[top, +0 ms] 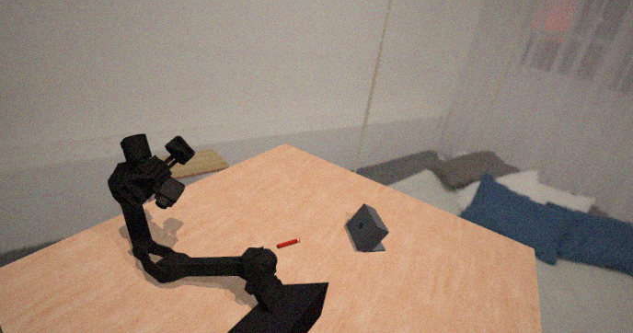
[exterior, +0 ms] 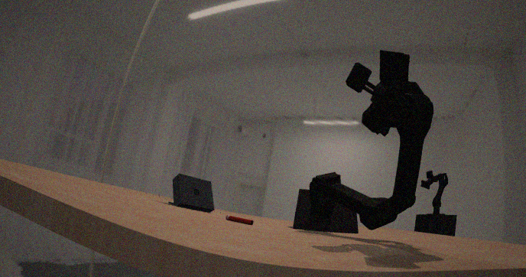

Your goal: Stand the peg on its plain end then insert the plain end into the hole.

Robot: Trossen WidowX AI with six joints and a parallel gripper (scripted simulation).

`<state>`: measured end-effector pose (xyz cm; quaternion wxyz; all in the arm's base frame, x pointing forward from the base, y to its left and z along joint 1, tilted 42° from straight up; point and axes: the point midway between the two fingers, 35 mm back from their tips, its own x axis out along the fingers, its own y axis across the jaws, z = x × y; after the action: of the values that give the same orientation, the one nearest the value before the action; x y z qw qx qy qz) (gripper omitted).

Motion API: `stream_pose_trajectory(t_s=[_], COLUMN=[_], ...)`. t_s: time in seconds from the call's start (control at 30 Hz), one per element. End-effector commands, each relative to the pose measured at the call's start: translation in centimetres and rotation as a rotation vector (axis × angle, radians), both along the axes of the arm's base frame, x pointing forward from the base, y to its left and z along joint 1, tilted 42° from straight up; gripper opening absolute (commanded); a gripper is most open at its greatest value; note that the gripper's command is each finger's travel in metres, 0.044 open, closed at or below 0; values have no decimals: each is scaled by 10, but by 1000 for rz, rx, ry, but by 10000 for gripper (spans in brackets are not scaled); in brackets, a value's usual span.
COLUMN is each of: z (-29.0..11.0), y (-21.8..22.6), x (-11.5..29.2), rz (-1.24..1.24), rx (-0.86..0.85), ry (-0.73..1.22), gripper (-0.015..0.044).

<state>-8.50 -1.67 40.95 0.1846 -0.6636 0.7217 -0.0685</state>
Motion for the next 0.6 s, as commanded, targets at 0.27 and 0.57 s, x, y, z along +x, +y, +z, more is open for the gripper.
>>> stream_pose_trajectory(t_s=[0.27,0.57], z=[-4,-15], y=[-30,-61], x=[31,73], rz=[93,181], rx=[96,250], ry=[-153,-331], gripper=[440,440])
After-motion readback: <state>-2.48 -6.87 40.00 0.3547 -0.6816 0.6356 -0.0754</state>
